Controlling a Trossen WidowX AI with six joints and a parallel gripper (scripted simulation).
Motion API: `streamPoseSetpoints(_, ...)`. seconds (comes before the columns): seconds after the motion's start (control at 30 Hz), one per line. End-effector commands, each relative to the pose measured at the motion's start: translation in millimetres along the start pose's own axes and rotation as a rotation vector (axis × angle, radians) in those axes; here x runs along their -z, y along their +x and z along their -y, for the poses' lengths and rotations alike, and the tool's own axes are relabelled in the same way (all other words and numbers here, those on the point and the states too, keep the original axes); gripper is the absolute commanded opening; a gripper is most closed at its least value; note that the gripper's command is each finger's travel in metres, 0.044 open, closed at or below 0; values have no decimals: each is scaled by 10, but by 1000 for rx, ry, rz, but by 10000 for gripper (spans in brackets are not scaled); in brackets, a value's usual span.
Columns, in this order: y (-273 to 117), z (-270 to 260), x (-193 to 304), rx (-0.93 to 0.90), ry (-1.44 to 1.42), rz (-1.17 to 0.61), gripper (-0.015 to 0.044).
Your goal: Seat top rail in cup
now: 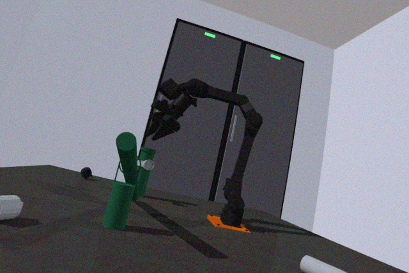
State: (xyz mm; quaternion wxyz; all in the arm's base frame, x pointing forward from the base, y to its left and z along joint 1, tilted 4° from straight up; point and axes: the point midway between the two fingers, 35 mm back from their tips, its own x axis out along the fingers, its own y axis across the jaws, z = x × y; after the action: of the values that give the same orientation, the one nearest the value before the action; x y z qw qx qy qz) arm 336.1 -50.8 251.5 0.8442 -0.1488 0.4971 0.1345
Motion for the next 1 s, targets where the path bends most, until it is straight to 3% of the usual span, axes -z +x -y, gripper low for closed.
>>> streamPoseSetpoints(0.0,55,334,206,-39,-412,-2,440)
streamPoseSetpoints(0.23,50,722,521,-60,-915,39,440)
streamPoseSetpoints(0.6,6,1047,850,-41,-1346,96,440)
streamPoseSetpoints(0.97,5,1052,855,-40,-1376,98,440)
